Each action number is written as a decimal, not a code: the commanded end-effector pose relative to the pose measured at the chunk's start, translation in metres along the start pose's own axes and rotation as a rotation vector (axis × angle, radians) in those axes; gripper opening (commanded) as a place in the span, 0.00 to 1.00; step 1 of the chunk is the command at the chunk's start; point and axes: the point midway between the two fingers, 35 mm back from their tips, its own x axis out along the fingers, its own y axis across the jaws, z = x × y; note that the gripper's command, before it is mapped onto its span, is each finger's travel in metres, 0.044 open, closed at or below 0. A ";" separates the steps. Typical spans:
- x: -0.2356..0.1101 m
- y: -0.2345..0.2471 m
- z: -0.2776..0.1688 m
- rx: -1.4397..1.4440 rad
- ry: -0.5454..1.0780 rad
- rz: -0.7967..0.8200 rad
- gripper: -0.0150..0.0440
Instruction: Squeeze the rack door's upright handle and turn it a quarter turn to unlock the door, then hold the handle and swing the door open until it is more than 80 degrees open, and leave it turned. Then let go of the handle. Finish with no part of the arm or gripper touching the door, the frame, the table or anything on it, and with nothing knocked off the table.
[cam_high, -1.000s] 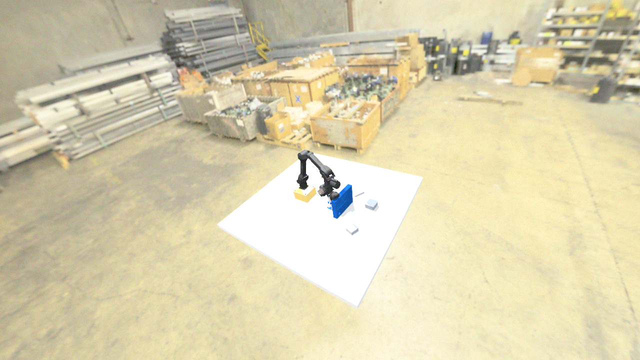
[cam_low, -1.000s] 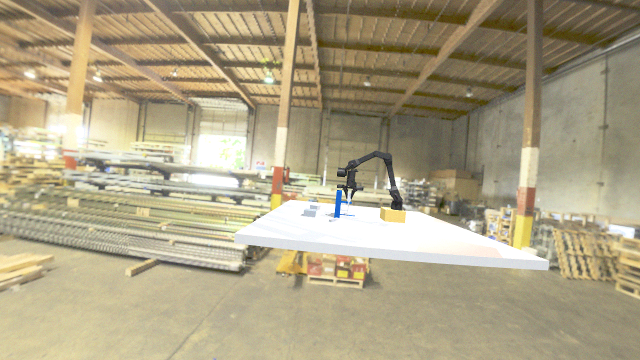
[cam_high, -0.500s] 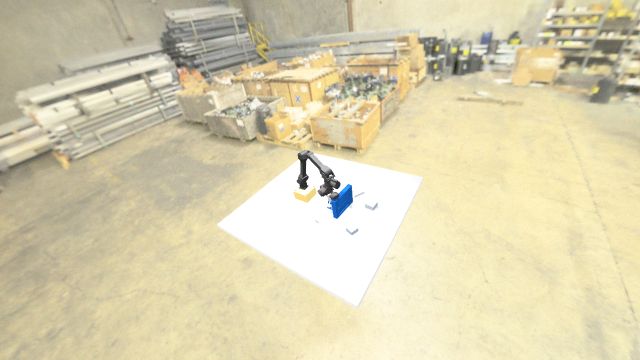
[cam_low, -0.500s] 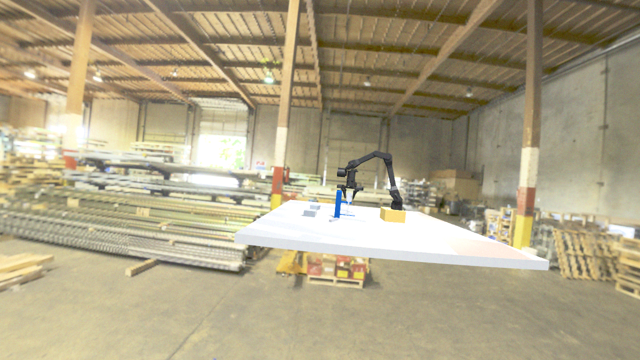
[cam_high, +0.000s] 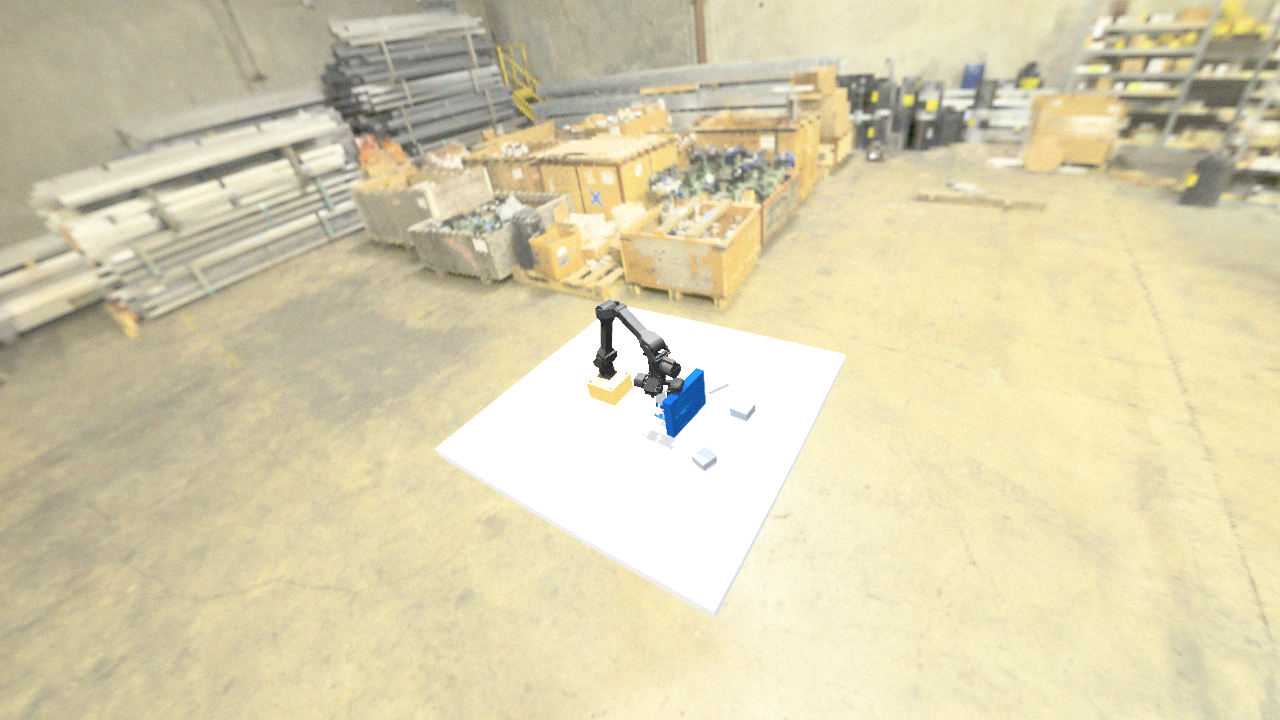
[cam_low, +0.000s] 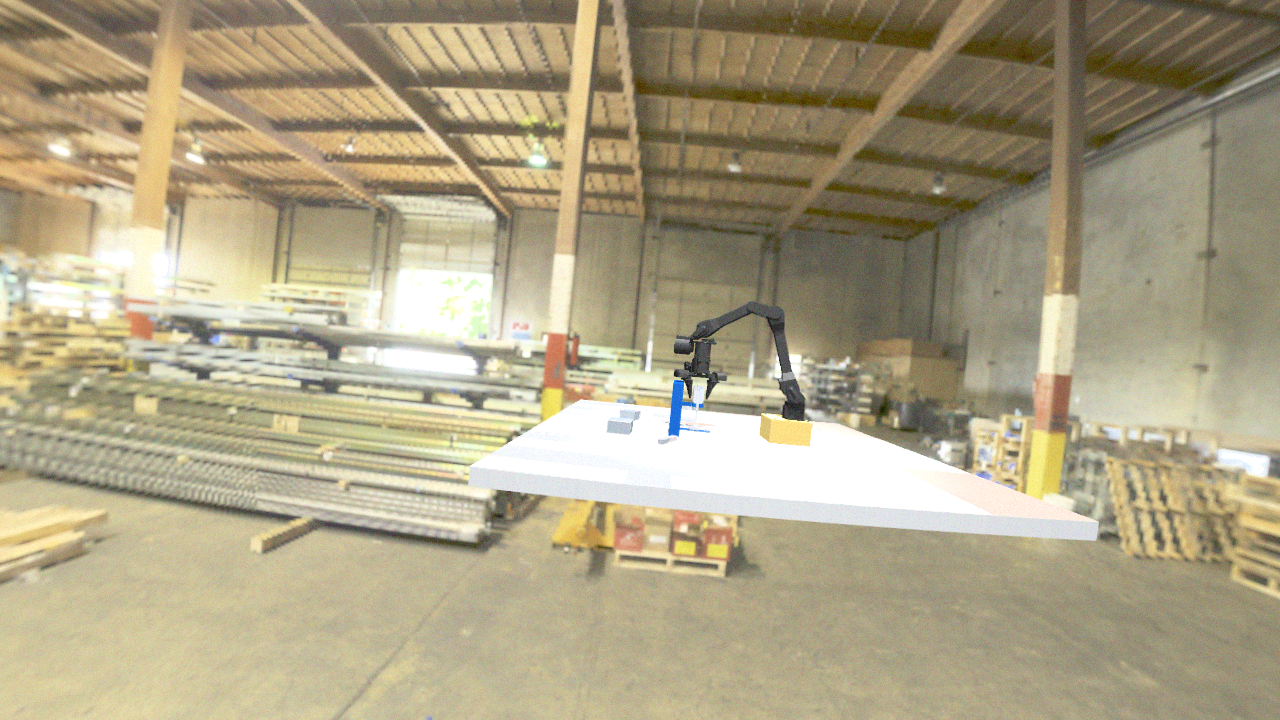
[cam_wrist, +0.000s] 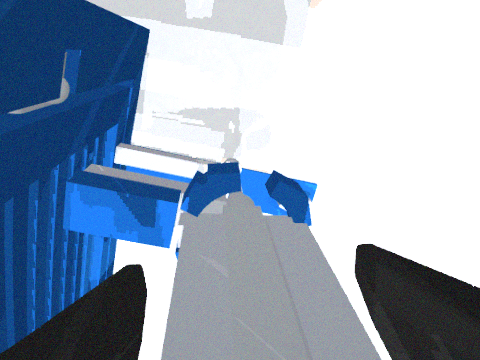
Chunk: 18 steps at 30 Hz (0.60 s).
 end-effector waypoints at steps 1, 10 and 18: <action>0.000 0.000 0.000 -0.177 -0.001 -0.001 0.75; 0.000 0.000 0.000 -0.623 -0.001 0.000 0.75; 0.000 0.000 0.000 -1.019 -0.001 0.000 0.75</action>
